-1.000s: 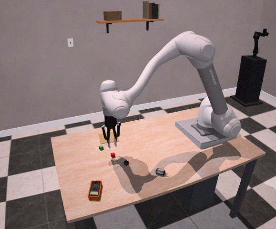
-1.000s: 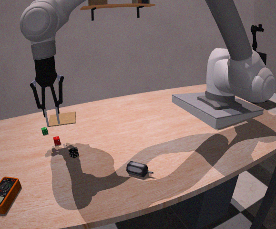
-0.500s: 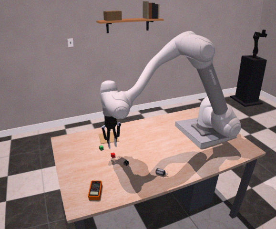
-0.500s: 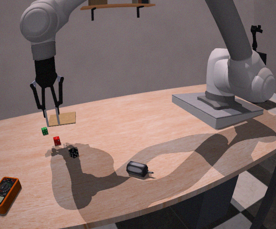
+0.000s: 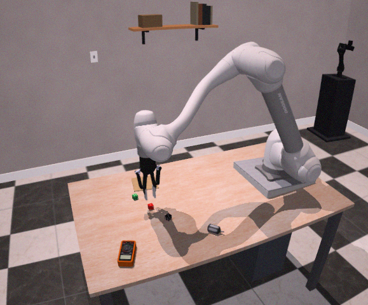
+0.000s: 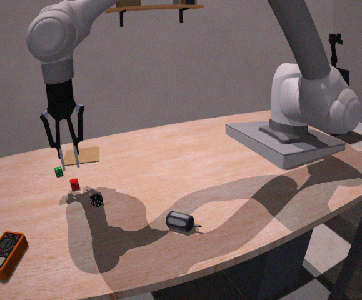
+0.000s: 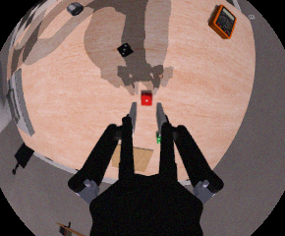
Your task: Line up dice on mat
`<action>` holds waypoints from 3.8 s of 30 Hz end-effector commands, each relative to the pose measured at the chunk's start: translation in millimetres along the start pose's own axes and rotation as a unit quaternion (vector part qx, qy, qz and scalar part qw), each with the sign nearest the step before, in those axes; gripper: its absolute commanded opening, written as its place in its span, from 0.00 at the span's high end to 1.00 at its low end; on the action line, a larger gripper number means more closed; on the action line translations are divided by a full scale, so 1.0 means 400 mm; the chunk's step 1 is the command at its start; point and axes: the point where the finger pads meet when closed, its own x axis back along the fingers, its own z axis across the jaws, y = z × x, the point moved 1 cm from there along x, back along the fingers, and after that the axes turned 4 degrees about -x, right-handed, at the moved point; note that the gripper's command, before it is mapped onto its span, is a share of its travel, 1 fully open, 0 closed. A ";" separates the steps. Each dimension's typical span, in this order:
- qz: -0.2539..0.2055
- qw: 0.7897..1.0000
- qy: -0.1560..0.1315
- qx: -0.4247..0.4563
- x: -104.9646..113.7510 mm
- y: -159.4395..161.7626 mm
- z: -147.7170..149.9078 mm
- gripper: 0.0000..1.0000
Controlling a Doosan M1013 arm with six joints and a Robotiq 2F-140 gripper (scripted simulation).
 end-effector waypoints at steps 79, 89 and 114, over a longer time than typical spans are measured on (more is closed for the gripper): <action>0.000 1.000 0.001 0.000 -0.087 0.001 0.001 0.68; 0.000 1.000 0.001 0.000 -0.087 0.000 0.003 0.68; 0.000 1.000 0.001 0.000 -0.087 0.000 0.003 0.68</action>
